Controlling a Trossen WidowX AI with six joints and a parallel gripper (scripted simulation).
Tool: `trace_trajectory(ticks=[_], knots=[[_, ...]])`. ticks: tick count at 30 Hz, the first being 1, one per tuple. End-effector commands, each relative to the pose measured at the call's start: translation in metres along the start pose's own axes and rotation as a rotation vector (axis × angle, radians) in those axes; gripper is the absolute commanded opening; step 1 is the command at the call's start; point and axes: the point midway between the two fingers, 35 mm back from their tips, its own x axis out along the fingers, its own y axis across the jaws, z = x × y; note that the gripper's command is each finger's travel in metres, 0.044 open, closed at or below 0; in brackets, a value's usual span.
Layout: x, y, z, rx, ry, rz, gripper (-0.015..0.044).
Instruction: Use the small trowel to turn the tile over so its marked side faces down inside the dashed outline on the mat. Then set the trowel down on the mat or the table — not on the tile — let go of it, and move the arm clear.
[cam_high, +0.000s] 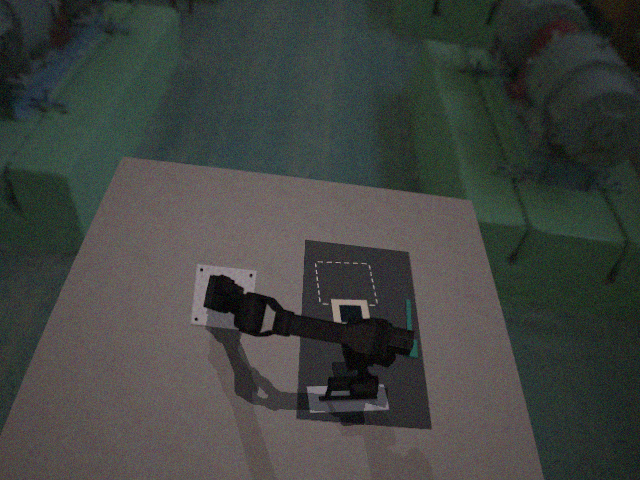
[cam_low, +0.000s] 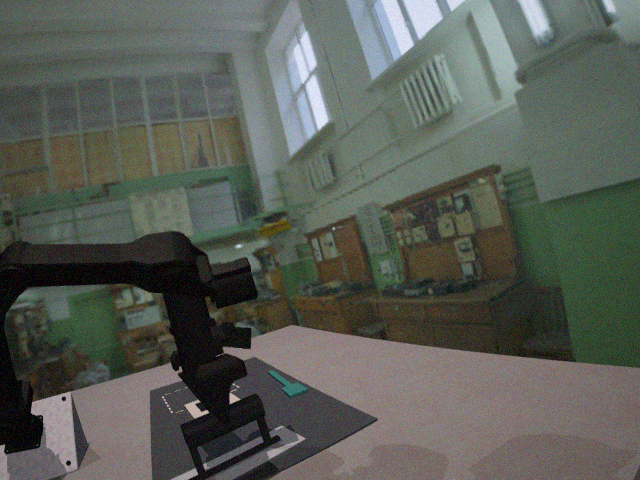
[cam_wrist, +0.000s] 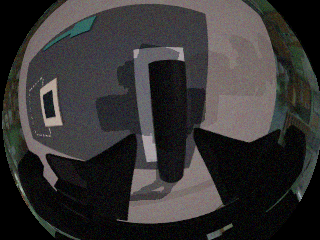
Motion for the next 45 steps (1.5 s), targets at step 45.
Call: trace_trajectory(ticks=[45], knots=[[0.0121,0.0000,-0.0013,0.303,0.005,0.001,0.0130]])
